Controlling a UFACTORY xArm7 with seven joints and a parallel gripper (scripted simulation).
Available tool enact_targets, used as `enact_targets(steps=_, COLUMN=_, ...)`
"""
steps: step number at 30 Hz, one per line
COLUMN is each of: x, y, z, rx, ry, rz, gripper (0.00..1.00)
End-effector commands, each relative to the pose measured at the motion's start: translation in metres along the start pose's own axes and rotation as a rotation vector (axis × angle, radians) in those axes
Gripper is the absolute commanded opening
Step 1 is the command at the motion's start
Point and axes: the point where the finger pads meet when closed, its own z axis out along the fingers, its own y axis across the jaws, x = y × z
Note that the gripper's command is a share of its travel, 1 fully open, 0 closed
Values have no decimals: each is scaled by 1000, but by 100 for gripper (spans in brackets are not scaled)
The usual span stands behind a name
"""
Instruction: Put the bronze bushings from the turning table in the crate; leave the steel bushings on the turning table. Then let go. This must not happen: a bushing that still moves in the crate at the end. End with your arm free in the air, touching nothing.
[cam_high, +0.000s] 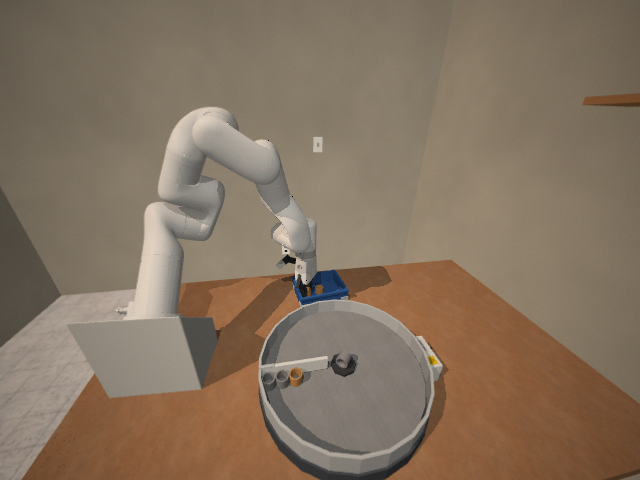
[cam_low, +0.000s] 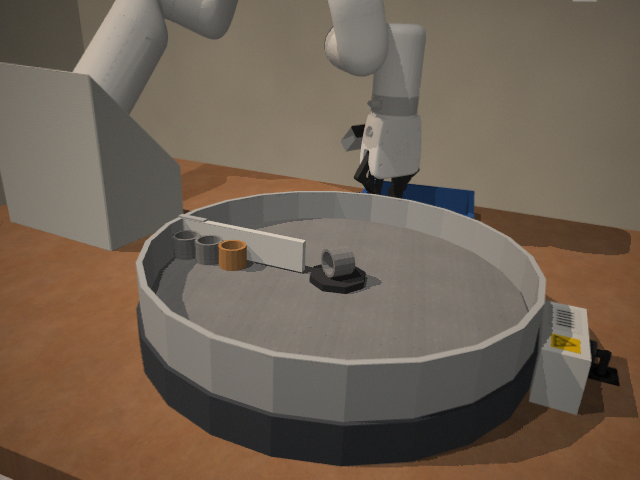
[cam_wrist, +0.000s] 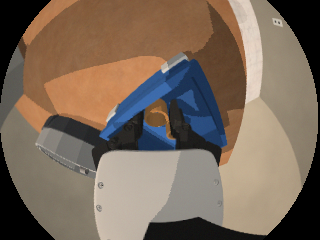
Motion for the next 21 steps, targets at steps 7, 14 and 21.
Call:
enact_targets(steps=7, x=-1, y=1, z=-6, rx=-2, ry=-3, rz=0, gripper=41)
enact_targets(steps=14, x=-1, y=1, z=-26, rx=-2, ry=-3, rz=0, gripper=41)
enact_targets(steps=21, x=-1, y=1, z=-54, rx=-2, ry=-3, rz=0, gripper=41)
